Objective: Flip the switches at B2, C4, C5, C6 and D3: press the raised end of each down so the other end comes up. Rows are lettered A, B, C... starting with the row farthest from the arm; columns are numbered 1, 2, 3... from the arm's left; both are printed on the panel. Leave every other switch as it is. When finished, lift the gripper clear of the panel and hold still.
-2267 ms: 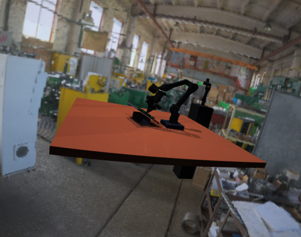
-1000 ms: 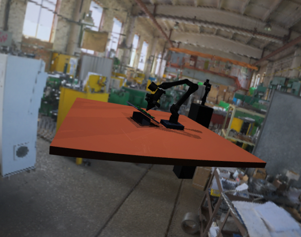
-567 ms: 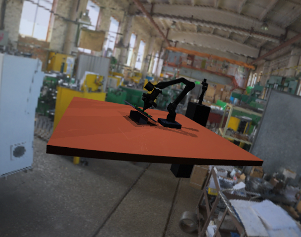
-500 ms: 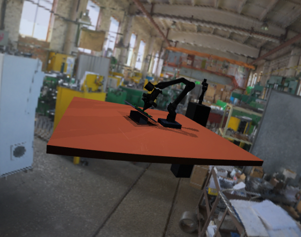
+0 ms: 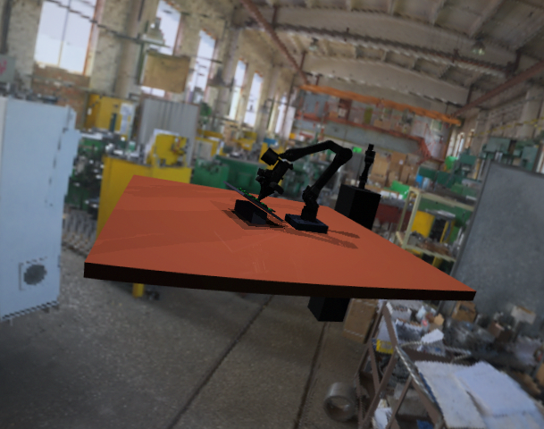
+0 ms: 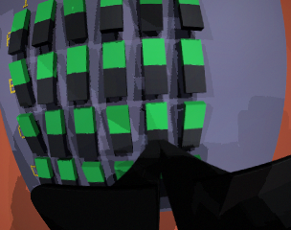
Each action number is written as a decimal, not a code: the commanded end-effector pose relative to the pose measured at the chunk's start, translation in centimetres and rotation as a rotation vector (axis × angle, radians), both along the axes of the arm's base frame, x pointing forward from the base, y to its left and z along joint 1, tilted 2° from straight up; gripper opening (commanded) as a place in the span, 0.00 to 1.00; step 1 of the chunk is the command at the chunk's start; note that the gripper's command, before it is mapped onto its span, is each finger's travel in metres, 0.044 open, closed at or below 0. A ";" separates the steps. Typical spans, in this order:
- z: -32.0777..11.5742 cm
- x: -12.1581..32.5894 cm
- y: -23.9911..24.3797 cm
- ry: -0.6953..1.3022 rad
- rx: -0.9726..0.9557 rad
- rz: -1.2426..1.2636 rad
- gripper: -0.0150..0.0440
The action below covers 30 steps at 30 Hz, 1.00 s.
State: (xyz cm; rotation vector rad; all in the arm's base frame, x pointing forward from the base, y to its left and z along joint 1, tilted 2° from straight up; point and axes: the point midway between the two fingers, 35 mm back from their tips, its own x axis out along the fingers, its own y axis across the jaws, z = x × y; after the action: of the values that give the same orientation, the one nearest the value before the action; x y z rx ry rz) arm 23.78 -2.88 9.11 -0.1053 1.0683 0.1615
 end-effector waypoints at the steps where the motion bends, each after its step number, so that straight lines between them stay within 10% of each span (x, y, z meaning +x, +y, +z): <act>1: 0.0 0.1 -0.1 -0.001 -0.002 -0.005 0.25; 30: -0.4 0.2 0.0 -0.002 -0.002 -0.005 0.25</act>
State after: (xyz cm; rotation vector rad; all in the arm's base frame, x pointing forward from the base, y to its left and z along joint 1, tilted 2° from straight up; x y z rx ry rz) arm 23.96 -2.86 8.75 -0.1055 1.0685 0.1612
